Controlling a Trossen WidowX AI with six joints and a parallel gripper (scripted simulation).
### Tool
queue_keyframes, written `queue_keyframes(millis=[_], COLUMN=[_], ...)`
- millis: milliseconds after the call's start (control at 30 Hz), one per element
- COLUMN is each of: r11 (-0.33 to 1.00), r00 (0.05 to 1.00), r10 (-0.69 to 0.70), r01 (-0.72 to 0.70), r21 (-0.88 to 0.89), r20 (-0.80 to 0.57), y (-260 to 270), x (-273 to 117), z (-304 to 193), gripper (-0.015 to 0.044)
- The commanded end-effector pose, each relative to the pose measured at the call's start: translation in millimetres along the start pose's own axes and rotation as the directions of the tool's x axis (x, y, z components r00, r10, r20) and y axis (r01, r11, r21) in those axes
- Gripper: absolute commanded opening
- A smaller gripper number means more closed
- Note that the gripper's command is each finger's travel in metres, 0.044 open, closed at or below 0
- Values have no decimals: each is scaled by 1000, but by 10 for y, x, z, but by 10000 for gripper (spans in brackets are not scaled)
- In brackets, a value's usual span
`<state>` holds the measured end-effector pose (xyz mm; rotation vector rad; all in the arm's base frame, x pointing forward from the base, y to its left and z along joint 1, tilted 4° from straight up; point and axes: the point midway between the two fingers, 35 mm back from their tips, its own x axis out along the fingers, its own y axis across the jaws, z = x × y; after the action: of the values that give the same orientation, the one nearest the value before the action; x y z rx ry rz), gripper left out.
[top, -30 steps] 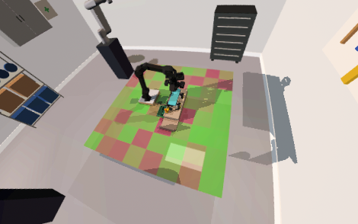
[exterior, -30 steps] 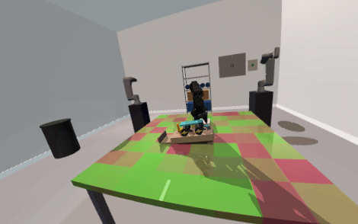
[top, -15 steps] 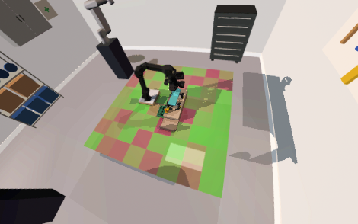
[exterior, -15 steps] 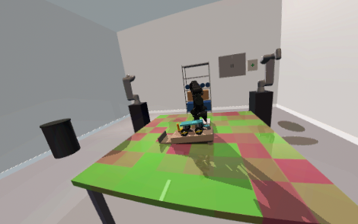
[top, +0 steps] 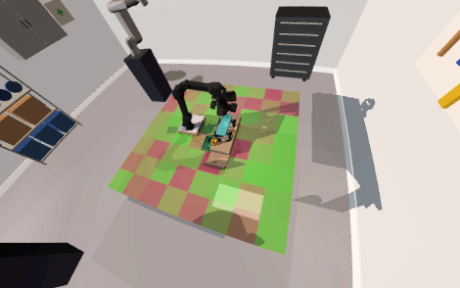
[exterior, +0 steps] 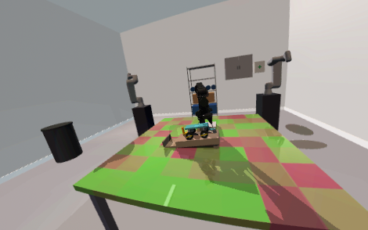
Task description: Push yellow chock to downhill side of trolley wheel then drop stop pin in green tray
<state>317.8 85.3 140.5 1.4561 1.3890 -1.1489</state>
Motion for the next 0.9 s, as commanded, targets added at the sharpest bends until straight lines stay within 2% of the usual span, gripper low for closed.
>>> queue_keyframes(millis=[0, 867], r11=[1000, 1000], r00=[1000, 1000], r10=[4, 4], r01=[-4, -4], r21=[-6, -6], r20=[-9, -10], y=[10, 17], x=[-46, -104], z=[-25, -169], gripper=[0, 0])
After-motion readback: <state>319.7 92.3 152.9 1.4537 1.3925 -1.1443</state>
